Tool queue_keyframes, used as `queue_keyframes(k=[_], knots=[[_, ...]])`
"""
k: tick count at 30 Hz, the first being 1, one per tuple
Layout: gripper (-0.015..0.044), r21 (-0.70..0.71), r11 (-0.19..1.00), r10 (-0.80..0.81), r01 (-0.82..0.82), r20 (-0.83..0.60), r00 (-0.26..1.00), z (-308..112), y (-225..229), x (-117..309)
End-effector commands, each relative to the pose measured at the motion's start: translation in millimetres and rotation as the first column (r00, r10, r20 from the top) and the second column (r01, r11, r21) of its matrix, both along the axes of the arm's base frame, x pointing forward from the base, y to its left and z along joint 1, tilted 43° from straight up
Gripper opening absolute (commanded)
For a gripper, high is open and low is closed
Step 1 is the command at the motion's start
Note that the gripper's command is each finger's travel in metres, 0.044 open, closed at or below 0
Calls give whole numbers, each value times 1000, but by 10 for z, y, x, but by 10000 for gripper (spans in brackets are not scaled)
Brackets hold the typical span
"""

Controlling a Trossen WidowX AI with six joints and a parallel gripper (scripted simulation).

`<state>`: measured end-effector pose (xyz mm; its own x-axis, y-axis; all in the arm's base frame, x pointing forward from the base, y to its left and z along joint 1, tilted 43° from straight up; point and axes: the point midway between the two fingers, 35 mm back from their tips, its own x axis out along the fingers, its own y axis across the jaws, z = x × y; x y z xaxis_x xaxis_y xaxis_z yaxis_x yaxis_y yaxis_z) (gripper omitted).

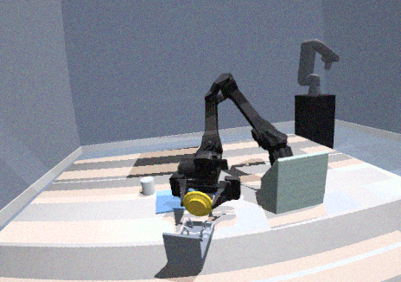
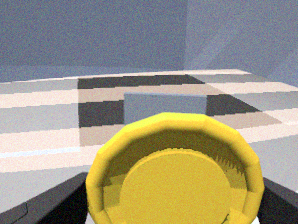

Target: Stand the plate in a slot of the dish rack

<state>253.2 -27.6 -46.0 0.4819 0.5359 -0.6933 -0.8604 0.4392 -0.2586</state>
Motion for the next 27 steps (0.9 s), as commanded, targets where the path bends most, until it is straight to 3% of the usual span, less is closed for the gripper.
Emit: queue_keyframes(k=[1,27], knots=[[0,3,1000,3,-3,-3,1000,-62,62,41],[0,-1,1000,10,-10,8,1000,-344,55,127]])
